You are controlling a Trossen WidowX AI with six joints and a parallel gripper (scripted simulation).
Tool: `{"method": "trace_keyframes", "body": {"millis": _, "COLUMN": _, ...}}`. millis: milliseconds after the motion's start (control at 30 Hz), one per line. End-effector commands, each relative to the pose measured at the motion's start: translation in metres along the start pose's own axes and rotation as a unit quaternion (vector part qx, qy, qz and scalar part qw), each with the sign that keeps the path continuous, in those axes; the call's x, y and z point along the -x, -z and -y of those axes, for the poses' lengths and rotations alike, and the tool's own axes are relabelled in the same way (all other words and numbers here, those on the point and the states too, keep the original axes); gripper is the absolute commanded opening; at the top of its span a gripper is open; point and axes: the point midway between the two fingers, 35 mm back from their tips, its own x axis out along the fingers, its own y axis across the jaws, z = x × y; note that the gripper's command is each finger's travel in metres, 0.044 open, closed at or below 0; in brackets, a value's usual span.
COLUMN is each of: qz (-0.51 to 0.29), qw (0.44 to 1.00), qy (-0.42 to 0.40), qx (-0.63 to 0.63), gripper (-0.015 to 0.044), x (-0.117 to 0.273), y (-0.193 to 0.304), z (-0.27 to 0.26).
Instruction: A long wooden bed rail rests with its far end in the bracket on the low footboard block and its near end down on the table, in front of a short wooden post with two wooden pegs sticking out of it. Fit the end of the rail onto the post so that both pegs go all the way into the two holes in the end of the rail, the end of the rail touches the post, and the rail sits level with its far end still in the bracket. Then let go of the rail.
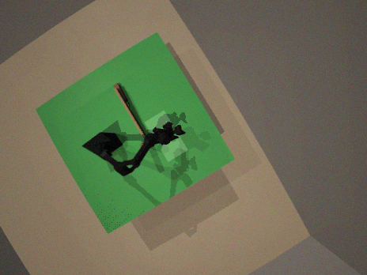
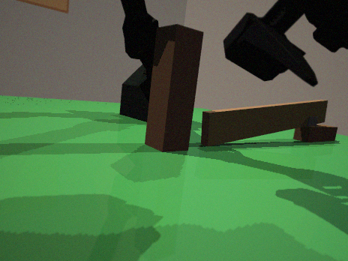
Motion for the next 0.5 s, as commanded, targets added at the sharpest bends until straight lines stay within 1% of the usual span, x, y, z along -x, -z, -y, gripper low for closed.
{"method": "trace_keyframes", "body": {"millis": 0, "qz": 0.004, "qw": 1.0, "qy": -0.002, "qx": 0.0, "gripper": 0.0426, "x": 0.001, "y": -0.003, "z": -0.001}}
{"method": "trace_keyframes", "body": {"millis": 33, "qz": 0.017, "qw": 1.0, "qy": -0.006, "qx": -0.001, "gripper": 0.044, "x": 0.005, "y": -0.01, "z": -0.003}}
{"method": "trace_keyframes", "body": {"millis": 133, "qz": 0.086, "qw": 0.996, "qy": -0.04, "qx": -0.004, "gripper": 0.044, "x": 0.028, "y": -0.052, "z": -0.022}}
{"method": "trace_keyframes", "body": {"millis": 267, "qz": 0.164, "qw": 0.981, "qy": -0.104, "qx": 0.0, "gripper": 0.044, "x": 0.068, "y": -0.099, "z": -0.057}}
{"method": "trace_keyframes", "body": {"millis": 367, "qz": 0.203, "qw": 0.966, "qy": -0.157, "qx": 0.008, "gripper": 0.044, "x": 0.1, "y": -0.121, "z": -0.086}}
{"method": "trace_keyframes", "body": {"millis": 467, "qz": 0.226, "qw": 0.951, "qy": -0.209, "qx": 0.02, "gripper": 0.044, "x": 0.131, "y": -0.134, "z": -0.115}}
